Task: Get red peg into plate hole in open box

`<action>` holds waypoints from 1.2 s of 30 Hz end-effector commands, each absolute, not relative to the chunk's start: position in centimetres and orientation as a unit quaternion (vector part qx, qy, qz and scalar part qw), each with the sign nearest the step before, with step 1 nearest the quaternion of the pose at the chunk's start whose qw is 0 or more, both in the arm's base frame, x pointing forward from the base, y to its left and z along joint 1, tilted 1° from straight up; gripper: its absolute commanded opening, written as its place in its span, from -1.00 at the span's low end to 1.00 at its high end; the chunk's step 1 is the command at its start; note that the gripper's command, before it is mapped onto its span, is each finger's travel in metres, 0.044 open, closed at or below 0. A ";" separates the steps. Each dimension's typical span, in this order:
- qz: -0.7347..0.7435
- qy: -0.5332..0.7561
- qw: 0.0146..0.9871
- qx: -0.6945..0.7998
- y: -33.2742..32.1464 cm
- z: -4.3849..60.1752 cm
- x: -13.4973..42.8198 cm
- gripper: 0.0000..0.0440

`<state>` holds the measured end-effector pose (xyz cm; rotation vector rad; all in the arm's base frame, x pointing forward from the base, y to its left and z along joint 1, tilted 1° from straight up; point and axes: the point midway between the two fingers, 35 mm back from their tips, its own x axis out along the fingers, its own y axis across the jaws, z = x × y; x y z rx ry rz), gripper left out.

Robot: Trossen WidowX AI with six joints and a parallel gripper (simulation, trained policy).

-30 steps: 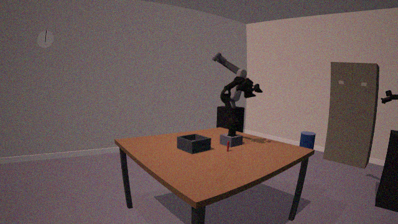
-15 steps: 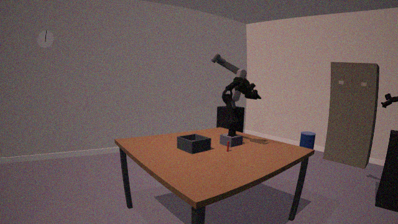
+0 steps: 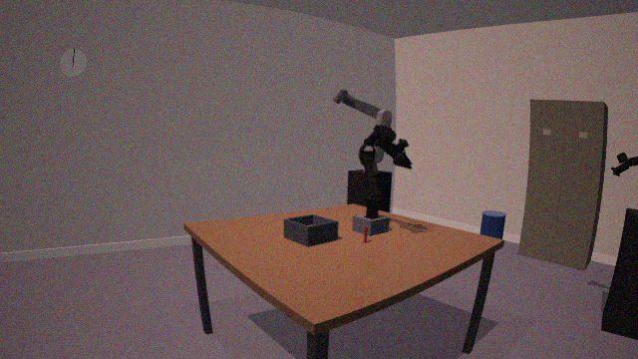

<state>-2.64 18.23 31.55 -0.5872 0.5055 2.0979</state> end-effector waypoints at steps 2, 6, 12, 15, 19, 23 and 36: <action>0.812 0.258 0.470 -0.231 18.3 30.5 -1.4 1.00; 0.777 0.308 0.502 -0.222 18.2 29.5 -0.3 1.00; 0.718 0.381 0.545 -0.204 17.9 28.1 1.4 1.00; 0.686 0.417 0.564 -0.192 17.7 27.4 2.2 1.00; 0.641 0.461 0.587 -0.176 17.4 26.5 3.3 1.00; 0.594 0.504 0.608 -0.157 16.9 25.5 4.2 1.00; 0.421 0.624 0.652 -0.088 15.2 22.3 6.8 1.00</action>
